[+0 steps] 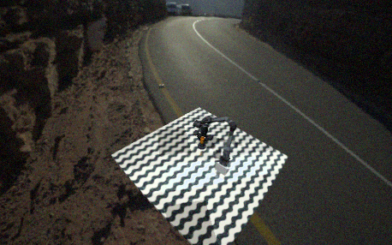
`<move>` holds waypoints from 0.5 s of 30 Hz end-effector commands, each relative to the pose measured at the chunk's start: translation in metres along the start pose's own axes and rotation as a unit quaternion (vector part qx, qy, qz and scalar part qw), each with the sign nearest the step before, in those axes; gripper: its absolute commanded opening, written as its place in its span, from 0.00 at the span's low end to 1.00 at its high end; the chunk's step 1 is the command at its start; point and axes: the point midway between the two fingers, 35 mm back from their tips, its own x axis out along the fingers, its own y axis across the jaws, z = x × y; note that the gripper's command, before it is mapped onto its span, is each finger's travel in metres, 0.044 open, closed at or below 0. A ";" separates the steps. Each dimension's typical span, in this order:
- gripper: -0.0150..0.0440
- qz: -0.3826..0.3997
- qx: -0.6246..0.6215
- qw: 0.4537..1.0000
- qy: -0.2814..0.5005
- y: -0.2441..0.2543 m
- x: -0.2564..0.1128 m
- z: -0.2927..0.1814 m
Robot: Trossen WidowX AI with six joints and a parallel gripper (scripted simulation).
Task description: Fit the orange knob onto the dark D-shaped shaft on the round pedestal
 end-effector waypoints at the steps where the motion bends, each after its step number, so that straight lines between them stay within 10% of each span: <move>1: 0.25 0.002 0.051 0.999 -0.001 0.003 0.000 0.001; 15: 0.25 0.001 0.051 0.999 -0.001 0.002 0.003 0.000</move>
